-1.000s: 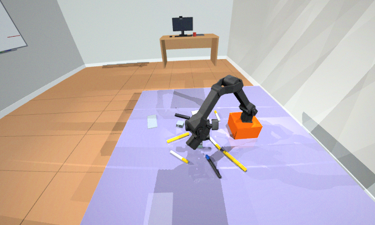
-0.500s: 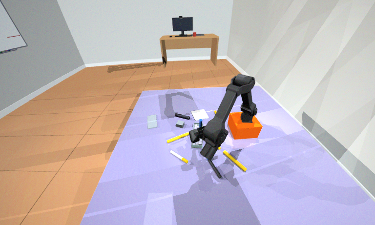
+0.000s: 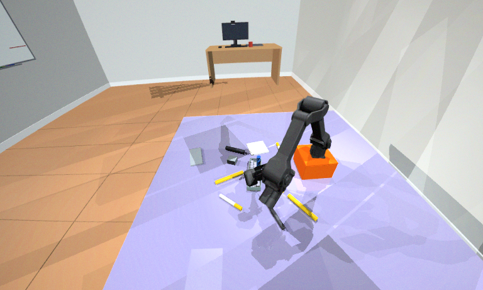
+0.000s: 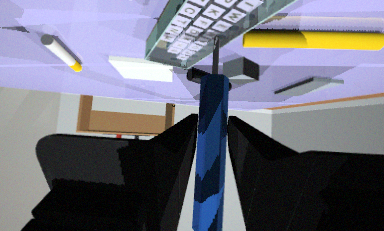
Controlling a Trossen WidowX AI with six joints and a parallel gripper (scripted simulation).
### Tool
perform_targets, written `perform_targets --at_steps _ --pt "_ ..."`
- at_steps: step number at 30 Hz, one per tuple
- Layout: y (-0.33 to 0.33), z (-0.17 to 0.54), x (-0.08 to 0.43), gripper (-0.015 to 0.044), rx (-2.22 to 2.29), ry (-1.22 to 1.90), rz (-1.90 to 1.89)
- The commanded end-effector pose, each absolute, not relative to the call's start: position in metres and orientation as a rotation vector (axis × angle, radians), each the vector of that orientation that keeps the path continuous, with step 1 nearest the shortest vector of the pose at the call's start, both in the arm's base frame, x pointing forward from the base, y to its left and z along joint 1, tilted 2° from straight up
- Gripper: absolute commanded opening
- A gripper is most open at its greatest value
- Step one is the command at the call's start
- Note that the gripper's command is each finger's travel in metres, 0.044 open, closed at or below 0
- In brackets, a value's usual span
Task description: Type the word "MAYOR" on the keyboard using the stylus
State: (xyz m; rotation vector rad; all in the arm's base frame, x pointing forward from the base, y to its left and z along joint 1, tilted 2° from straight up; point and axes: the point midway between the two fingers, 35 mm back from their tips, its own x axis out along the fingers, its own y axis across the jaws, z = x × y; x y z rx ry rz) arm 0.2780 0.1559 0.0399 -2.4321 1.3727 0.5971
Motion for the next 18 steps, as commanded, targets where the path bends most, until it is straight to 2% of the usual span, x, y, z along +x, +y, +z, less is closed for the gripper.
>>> perform_targets --at_steps 1,18 --pt "0.154 0.034 0.278 0.0 -2.445 1.375 0.598" --pt "0.154 0.015 0.278 0.0 -2.445 1.375 0.598"
